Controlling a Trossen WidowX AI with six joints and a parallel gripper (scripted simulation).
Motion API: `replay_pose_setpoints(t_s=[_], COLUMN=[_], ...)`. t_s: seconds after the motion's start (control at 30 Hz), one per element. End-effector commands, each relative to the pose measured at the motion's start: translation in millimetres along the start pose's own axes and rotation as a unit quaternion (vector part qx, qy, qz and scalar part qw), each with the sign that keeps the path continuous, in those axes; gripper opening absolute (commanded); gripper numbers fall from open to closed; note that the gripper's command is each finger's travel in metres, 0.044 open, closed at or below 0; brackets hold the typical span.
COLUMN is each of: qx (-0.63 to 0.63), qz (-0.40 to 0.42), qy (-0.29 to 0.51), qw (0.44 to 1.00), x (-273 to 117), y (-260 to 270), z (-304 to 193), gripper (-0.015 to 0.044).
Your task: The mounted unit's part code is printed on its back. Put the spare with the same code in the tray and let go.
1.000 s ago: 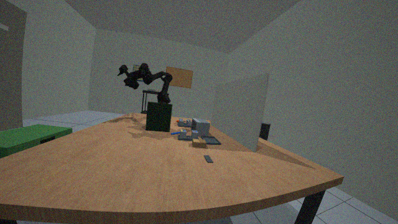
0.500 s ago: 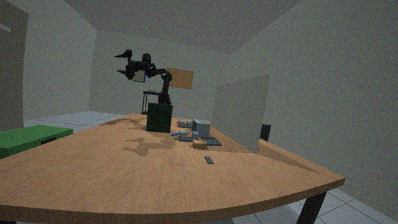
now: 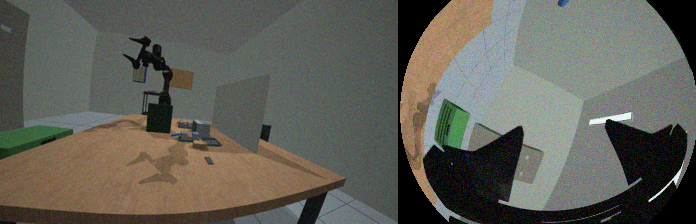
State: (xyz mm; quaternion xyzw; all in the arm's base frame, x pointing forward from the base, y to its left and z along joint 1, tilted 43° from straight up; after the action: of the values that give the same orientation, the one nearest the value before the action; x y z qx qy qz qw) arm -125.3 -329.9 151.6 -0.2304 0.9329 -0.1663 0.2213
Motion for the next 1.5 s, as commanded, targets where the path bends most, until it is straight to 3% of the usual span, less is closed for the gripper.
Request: replay_pose_setpoints(t_s=[0.0,0.43,0.9,1.2,1.47], qx=[0.005,0.026,0.009,-0.028,-0.070], qz=[-0.035,-0.109,-0.085,0.064,0.243], qy=[-0.056,-0.241,-0.471,-0.612,-0.644], qw=[0.998,0.964,0.878,0.788,0.722], x=[-11,-85,-187,-283,-363], y=[-22,-78,-110,-101,-74], z=[21,98,172,217,235], gripper=[0.0440,0.0440,0.0440,0.0440,0.0440])
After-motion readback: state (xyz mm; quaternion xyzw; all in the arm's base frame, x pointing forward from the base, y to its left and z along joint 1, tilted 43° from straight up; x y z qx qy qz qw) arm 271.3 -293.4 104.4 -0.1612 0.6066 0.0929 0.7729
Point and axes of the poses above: the point midway between the two fingers, 35 mm back from their tips, its own x axis out along the fingers, its own y axis across the jaws, z = x × y, the point moved 9 cm from there along -x, back along the fingers, and after that the axes turned 3 degrees about x, right-handed, at the moved point
